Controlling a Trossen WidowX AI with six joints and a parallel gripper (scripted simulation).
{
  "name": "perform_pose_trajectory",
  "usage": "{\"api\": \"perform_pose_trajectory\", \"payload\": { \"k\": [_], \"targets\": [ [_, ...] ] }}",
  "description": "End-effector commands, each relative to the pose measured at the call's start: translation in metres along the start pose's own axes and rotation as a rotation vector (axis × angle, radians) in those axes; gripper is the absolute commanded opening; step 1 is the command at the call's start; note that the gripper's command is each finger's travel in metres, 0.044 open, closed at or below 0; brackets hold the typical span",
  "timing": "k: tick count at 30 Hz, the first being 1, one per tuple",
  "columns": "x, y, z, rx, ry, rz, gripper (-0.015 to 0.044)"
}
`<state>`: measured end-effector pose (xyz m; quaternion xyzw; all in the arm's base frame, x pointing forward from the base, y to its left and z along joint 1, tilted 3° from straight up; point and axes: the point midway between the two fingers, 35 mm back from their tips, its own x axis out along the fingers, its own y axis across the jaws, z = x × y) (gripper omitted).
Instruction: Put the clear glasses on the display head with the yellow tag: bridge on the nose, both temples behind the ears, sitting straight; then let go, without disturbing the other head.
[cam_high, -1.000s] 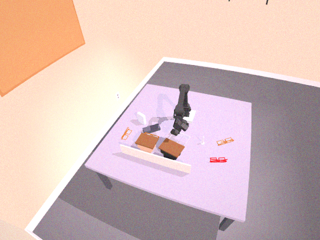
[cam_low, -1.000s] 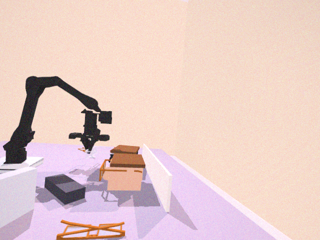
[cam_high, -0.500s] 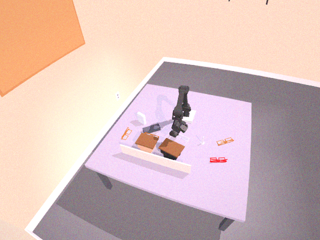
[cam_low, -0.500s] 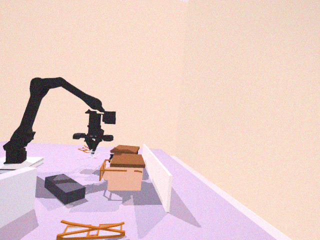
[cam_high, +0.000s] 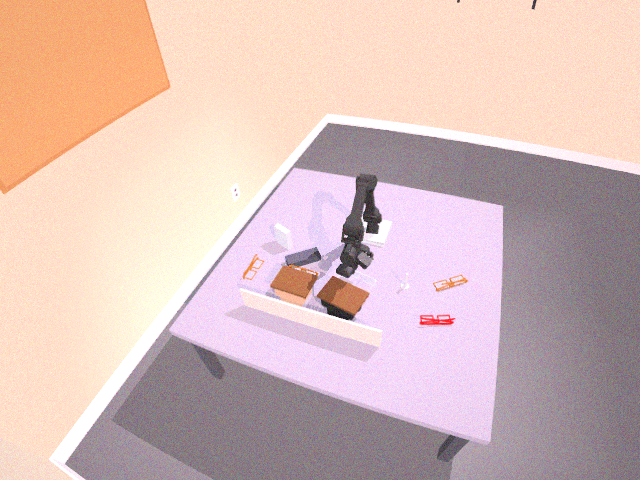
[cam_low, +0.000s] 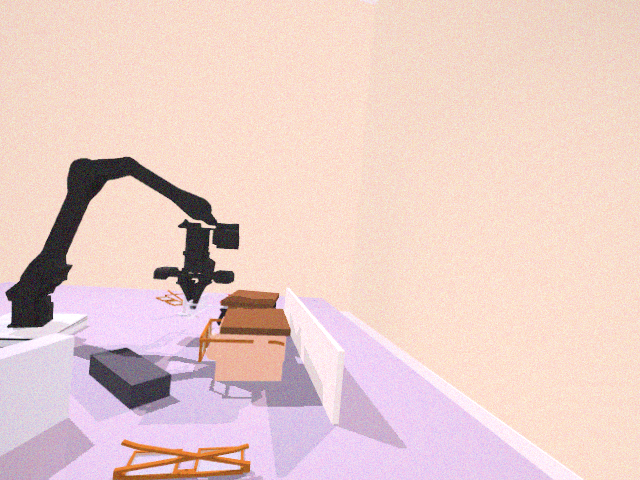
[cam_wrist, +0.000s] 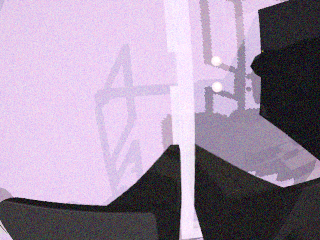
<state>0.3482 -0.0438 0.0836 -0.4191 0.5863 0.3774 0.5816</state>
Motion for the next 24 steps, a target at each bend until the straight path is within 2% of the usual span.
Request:
{"api": "perform_pose_trajectory", "payload": {
  "k": [1,24],
  "targets": [
    [0.002,-0.005,-0.001,-0.003,0.005,0.006,0.0000],
    [0.002,-0.036,-0.001,-0.003,0.005,0.003,0.0000]
  ]
}}
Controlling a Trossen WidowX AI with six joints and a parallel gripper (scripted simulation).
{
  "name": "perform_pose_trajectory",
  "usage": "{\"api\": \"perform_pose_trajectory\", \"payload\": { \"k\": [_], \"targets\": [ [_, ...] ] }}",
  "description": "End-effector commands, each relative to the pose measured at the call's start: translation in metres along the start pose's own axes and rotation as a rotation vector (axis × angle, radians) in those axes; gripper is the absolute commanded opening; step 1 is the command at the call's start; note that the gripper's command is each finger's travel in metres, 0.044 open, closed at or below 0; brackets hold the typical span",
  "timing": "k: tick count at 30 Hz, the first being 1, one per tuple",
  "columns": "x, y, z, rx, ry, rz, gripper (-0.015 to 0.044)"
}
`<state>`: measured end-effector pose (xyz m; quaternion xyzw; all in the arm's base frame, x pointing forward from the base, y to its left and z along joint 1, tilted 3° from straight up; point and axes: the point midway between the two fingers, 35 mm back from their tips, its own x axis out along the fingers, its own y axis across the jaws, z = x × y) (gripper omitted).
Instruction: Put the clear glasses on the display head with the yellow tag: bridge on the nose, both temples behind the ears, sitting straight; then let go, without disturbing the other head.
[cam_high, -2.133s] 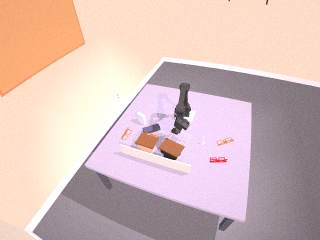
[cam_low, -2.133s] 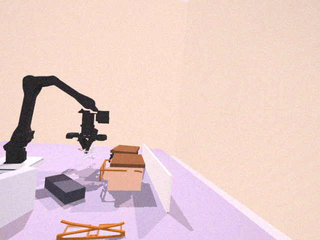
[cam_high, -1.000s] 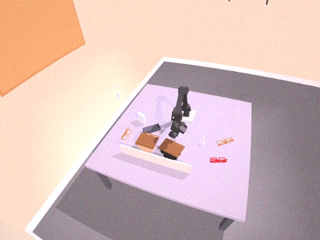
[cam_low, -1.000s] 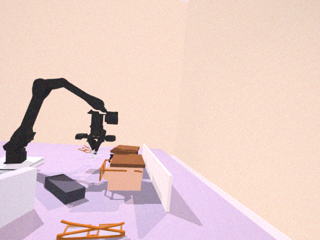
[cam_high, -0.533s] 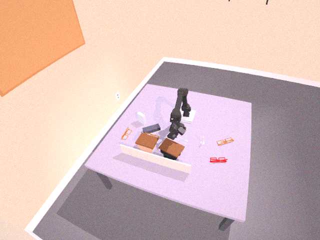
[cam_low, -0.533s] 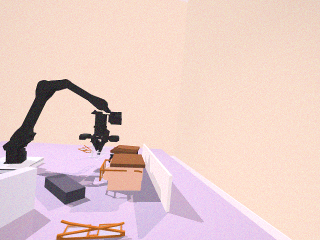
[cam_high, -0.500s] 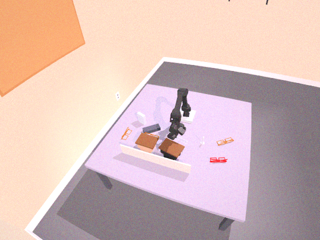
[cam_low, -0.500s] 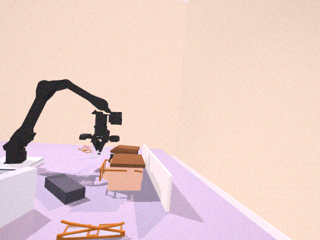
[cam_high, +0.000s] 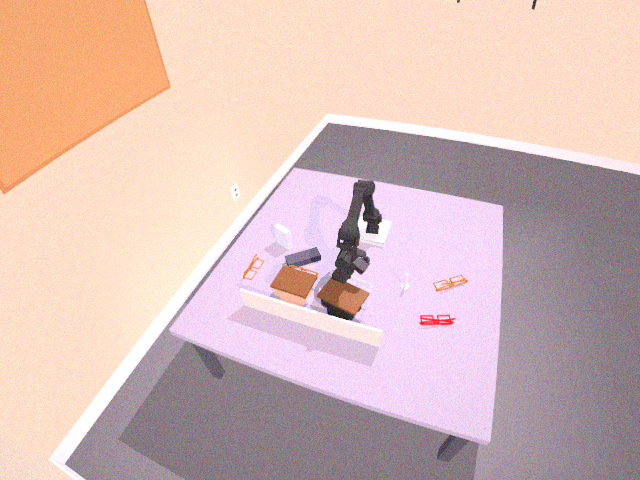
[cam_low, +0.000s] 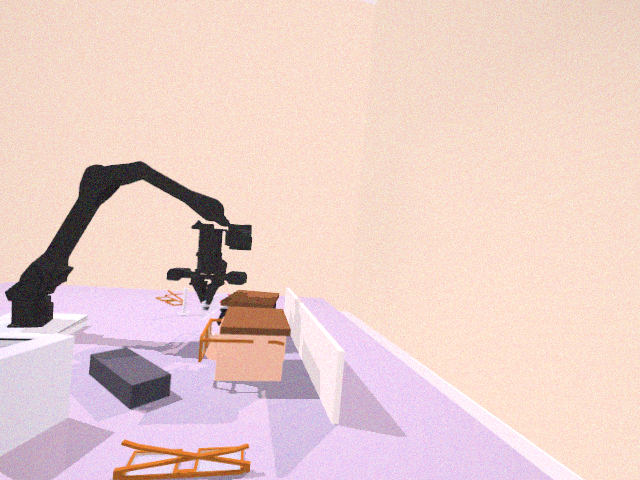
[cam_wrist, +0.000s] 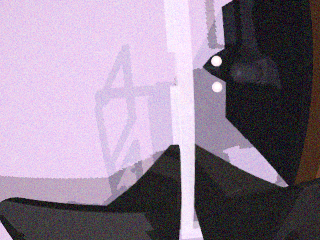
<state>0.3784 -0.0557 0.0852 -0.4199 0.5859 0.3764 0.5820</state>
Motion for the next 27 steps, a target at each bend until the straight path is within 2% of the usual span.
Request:
{"api": "perform_pose_trajectory", "payload": {
  "k": [1,27],
  "targets": [
    [0.002,-0.005,-0.001,-0.003,0.004,0.006,0.0000],
    [0.004,-0.017,-0.001,-0.003,0.004,0.005,0.0000]
  ]
}}
